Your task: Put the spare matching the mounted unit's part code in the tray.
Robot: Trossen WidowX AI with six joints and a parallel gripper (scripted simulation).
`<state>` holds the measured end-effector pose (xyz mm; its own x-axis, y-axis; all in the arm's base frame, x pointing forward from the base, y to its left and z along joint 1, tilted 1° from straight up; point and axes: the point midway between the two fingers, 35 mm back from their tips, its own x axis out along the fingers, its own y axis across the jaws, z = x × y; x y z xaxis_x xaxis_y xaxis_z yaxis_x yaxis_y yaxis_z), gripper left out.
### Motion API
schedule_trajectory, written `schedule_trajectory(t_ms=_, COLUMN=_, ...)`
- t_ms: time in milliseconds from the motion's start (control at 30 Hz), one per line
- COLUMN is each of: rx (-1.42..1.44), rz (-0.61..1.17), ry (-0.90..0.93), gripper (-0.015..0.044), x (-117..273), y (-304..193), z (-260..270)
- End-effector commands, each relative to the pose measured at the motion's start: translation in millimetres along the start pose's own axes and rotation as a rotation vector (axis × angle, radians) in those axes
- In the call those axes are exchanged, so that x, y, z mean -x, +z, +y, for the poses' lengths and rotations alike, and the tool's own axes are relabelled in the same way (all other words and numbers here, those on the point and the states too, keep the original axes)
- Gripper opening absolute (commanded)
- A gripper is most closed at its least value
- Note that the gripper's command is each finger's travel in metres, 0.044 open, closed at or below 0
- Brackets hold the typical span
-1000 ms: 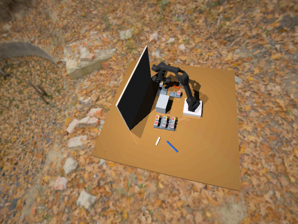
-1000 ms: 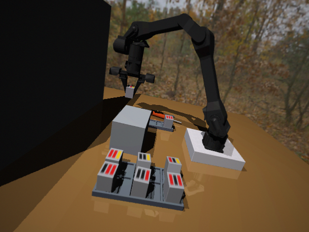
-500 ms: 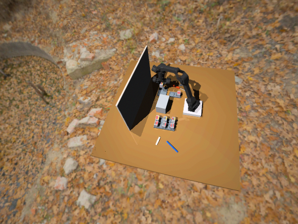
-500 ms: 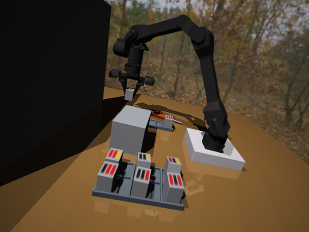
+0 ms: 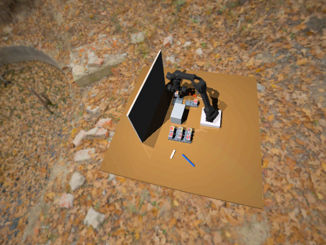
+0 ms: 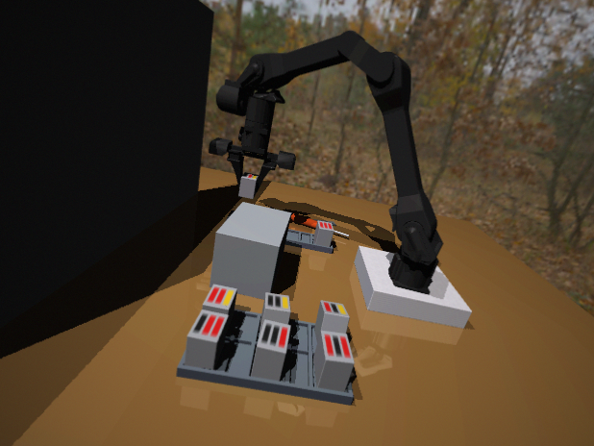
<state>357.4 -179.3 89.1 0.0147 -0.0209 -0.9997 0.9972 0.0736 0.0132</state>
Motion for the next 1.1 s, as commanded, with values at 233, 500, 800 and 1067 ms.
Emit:
schedule_trajectory(t_ms=233, rx=-0.001, rz=0.005, ry=-0.003, gripper=0.0000, x=-10, y=-1, z=-1)
schedule_trajectory(t_ms=500, rx=-0.001, rz=0.005, ry=-0.003, gripper=0.0000, x=-16, y=-1, z=-2)
schedule_trajectory(t_ms=800, rx=-0.001, rz=0.005, ry=-0.003, gripper=0.0000, x=-23, y=-2, z=-2)
schedule_trajectory(t_ms=1067, rx=-0.001, rz=0.005, ry=-0.004, gripper=0.0000, x=-29, y=-2, z=-3)
